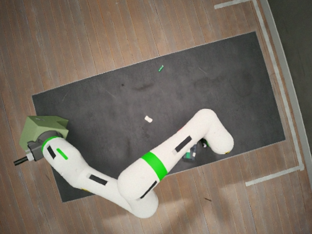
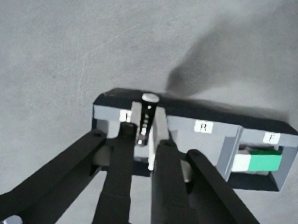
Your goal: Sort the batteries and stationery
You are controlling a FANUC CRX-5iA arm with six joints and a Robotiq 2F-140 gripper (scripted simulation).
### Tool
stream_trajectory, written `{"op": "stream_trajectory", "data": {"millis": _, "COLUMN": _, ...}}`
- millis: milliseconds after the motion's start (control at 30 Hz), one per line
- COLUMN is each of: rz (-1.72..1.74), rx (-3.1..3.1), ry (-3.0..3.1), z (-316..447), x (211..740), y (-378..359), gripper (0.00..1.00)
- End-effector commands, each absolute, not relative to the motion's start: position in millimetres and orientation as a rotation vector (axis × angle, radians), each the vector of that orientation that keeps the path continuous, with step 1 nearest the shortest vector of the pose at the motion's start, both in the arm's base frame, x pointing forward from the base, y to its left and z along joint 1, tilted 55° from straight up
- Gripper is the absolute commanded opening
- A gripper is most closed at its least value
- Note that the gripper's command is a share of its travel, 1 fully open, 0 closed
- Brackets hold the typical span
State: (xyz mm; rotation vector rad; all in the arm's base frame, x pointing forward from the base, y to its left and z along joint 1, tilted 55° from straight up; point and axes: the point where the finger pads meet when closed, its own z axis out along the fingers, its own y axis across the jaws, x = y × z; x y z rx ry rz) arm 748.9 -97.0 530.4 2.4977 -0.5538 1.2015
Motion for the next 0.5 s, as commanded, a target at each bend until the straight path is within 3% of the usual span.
{"op": "stream_trajectory", "data": {"millis": 0, "rz": 1.158, "rx": 2.481, "ry": -0.347, "z": 505.7, "x": 734.4, "y": -84.6, "gripper": 0.15}}
{"op": "stream_trajectory", "data": {"millis": 467, "rz": 0.98, "rx": 2.401, "ry": 0.134, "z": 484.6, "x": 722.8, "y": -74.8, "gripper": 0.15}}
